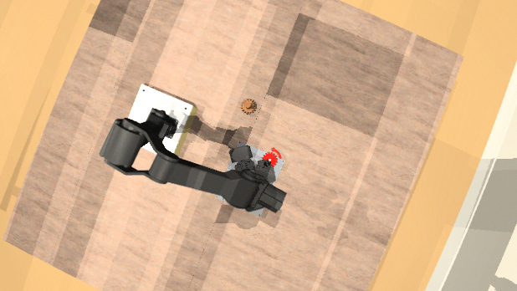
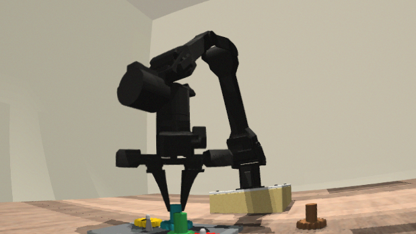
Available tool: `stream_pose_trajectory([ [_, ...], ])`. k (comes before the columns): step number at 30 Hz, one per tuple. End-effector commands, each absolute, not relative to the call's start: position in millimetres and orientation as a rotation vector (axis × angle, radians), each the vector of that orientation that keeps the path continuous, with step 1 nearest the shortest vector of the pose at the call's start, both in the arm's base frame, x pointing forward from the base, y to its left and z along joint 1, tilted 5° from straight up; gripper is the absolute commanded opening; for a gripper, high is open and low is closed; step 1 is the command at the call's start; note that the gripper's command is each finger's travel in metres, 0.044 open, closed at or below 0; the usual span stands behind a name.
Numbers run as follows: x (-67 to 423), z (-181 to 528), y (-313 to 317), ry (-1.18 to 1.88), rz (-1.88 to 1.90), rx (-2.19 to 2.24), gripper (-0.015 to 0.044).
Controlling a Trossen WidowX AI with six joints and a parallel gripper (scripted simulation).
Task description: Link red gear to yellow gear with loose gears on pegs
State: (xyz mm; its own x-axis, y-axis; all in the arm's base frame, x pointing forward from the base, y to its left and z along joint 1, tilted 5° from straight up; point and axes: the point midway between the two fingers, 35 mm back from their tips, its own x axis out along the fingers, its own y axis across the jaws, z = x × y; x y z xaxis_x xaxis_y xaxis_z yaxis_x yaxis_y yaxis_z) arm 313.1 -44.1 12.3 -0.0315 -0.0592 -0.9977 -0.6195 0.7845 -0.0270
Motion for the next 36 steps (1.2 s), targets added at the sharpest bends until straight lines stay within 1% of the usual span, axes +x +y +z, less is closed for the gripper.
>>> stream_pose_trajectory([
  [1, 313.4, 11.3, -44.8, 1.559, 0.476, -0.554, 0.0000],
  [20, 312.8, 8.0, -44.9, 1.482, 0.763, -0.827, 0.0000],
  [27, 313.7, 6.6, -44.7, 1.492, 0.731, -0.797, 0.0000],
  [36, 312.7, 5.1, -44.0, 1.536, 0.581, -0.654, 0.0000],
])
